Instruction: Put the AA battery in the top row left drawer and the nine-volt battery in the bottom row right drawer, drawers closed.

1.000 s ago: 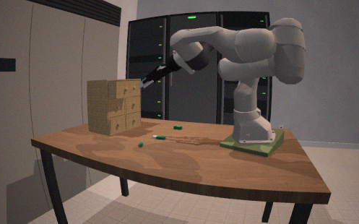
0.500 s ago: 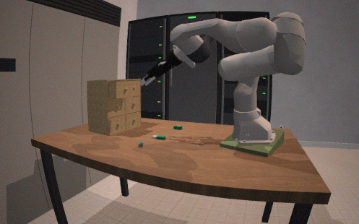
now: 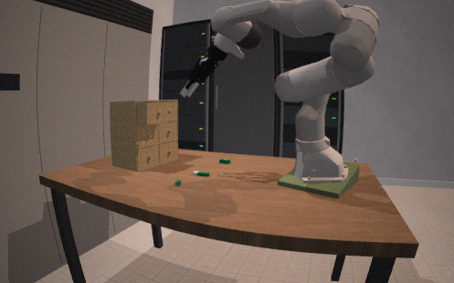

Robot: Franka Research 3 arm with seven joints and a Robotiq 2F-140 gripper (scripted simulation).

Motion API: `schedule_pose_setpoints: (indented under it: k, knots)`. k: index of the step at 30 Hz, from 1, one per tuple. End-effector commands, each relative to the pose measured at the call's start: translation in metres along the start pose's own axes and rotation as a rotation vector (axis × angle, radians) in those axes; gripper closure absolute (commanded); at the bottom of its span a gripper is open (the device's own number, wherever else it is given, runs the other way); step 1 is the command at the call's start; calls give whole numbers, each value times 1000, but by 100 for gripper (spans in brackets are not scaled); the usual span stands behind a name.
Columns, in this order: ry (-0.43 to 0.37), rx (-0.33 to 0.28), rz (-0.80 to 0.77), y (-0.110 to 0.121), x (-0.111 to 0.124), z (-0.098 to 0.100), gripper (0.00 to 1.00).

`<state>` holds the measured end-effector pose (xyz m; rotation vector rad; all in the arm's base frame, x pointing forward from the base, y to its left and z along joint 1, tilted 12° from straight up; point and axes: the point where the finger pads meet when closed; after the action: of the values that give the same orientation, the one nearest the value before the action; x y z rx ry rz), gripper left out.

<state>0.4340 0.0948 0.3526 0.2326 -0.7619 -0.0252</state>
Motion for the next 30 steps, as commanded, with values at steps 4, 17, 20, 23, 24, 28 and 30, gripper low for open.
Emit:
schedule_pose_setpoints:
  k: [4,17,20,23,24,28,30]
  knots:
    - [257,-20,-76,-2,-30,19,80]
    - [615,-44,-75,-2,-34,68,80]
    - [632,-45,-75,-2,-34,70,80]
    - [671,-48,-74,-2,-35,75,80]
    - [681,-48,-74,-2,-35,77,80]
    - [704,-50,-74,-2,-35,80,80]
    - [708,-50,-74,-2,-35,81,80]
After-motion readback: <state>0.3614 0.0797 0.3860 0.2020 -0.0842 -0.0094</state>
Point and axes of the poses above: the point where the finger pads meet when closed, its own z axis back along the fingers, its own y axis across the jaws, x = y × z, and after that the axes turned 6 degrees about -z, right-handed
